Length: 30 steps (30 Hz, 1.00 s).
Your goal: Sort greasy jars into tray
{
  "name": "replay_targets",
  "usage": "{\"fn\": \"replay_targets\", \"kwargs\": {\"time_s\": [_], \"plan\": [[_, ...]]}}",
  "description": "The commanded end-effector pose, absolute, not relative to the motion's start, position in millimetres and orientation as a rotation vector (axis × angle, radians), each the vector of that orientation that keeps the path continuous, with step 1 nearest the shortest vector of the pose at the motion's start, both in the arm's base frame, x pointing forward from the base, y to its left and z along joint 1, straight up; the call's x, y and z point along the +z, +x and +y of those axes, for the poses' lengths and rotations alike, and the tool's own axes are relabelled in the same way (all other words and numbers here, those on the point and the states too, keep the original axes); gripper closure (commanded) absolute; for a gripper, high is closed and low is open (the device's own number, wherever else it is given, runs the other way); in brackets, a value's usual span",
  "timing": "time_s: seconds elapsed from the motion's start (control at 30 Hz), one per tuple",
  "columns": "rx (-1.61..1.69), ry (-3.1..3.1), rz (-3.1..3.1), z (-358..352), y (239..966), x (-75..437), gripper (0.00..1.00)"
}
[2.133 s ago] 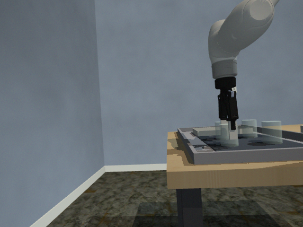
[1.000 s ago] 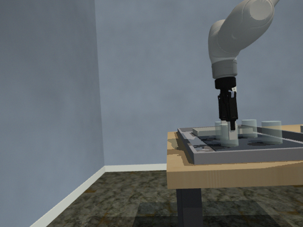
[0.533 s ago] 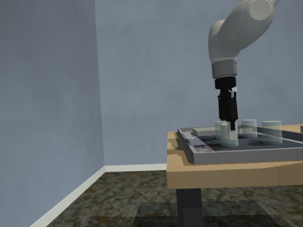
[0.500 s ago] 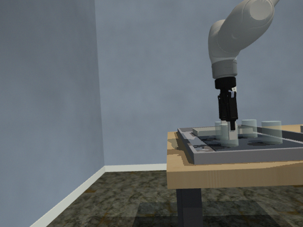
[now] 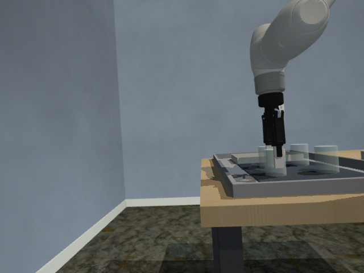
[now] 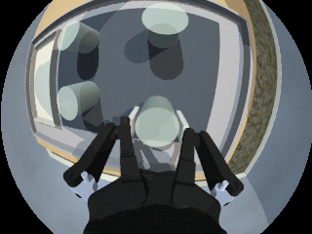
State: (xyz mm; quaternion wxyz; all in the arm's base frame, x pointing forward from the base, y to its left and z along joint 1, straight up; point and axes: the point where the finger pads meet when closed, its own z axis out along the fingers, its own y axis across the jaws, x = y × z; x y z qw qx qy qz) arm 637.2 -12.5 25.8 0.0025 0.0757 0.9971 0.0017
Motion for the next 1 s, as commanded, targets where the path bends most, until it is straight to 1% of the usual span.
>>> {"fn": "replay_targets", "kwargs": {"time_s": [0.0,0.03,0.07,0.6,0.63,0.97], "plan": [[0.006,0.237,3.127,-12.4,637.2,25.9,0.55],[0.006,0.237,3.127,-12.4,637.2,25.9,0.55],[0.006,0.237,3.127,-12.4,637.2,25.9,0.58],[0.006,0.237,3.127,-12.4,637.2,25.9,0.58],[0.006,0.237,3.127,-12.4,637.2,25.9,0.61],[0.006,0.237,3.127,-12.4,637.2,25.9,0.61]]}}
